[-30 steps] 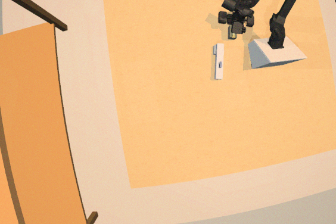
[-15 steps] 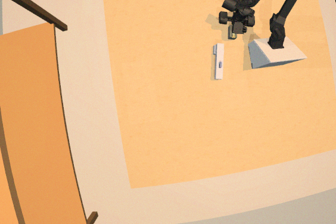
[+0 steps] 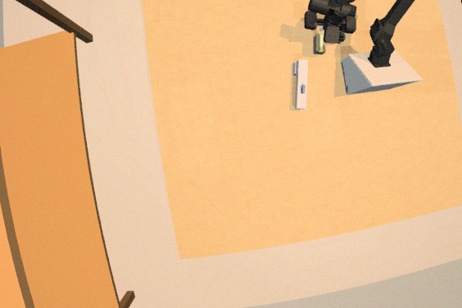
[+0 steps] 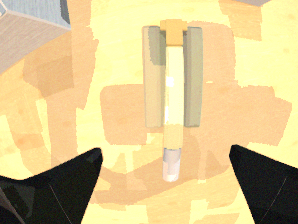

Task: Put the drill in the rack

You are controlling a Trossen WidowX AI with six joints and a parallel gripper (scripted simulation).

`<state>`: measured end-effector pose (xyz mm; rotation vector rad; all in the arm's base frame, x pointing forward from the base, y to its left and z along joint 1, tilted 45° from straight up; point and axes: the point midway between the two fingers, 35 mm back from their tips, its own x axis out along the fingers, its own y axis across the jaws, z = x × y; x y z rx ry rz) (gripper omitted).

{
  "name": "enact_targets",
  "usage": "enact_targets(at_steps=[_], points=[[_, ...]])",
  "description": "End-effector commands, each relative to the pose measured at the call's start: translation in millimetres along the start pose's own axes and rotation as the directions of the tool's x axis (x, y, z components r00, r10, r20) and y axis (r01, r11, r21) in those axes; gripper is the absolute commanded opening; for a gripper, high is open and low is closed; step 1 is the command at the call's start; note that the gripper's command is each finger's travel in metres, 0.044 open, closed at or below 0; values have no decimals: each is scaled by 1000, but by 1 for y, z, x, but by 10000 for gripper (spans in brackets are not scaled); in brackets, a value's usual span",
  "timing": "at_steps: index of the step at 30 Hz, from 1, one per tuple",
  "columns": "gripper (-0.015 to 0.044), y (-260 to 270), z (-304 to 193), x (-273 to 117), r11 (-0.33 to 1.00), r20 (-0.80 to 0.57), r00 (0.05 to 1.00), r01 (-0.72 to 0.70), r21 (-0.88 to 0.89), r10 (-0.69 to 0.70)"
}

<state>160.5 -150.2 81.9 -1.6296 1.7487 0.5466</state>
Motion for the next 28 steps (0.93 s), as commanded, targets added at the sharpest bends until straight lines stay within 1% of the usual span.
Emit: enact_targets(at_steps=[1, 5, 6, 7, 10, 16, 21, 28], points=[[440, -3, -4, -17, 1000, -6, 1000, 7, 11, -7], [440, -4, -5, -28, 1000, -5, 1000, 7, 11, -7], [440, -4, -5, -28, 1000, -5, 1000, 7, 11, -7], [440, -4, -1, -20, 1000, 2, 1000, 8, 0, -8], [440, -26, 8, -31, 996, 34, 995, 90, 0, -90], [440, -76, 39, -71, 956, 136, 947, 292, 8, -291], [440, -92, 73, -103, 918, 244, 892, 396, -14, -381], [440, -123, 117, -164, 827, 385, 760, 561, 15, -523]])
